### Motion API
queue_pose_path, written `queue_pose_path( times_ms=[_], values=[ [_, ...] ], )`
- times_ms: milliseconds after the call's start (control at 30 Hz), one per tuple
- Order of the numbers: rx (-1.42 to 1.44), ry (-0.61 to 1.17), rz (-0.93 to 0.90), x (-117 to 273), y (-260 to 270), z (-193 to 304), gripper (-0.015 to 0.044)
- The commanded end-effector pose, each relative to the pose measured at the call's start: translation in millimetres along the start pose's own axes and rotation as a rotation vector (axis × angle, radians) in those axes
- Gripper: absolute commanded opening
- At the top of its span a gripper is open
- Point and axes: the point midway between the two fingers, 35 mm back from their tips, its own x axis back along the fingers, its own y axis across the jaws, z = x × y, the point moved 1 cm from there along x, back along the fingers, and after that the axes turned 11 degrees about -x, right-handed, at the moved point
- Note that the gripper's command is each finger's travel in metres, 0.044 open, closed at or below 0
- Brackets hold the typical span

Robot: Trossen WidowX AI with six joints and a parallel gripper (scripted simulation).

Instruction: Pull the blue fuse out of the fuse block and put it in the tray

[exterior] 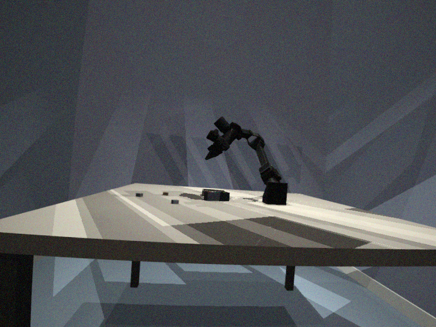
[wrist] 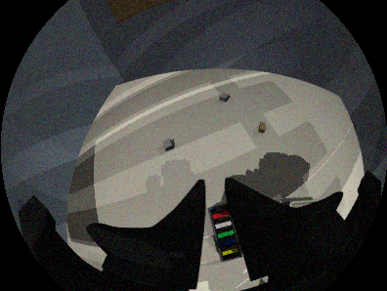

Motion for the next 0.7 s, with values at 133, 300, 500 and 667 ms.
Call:
queue_pose_path(
  times_ms=[133,300,500,667],
  values=[
    [1.460,0.666,-0.253,-37.7,-37.5,93.6,0.0074],
    [1.713,0.782,-0.410,-37.9,-47.6,106.6,0.0074],
    [1.713,0.782,-0.410,-37.5,-47.5,107.1,0.0074],
    [1.713,0.782,-0.410,-37.5,-47.5,107.1,0.0074]
  ],
)
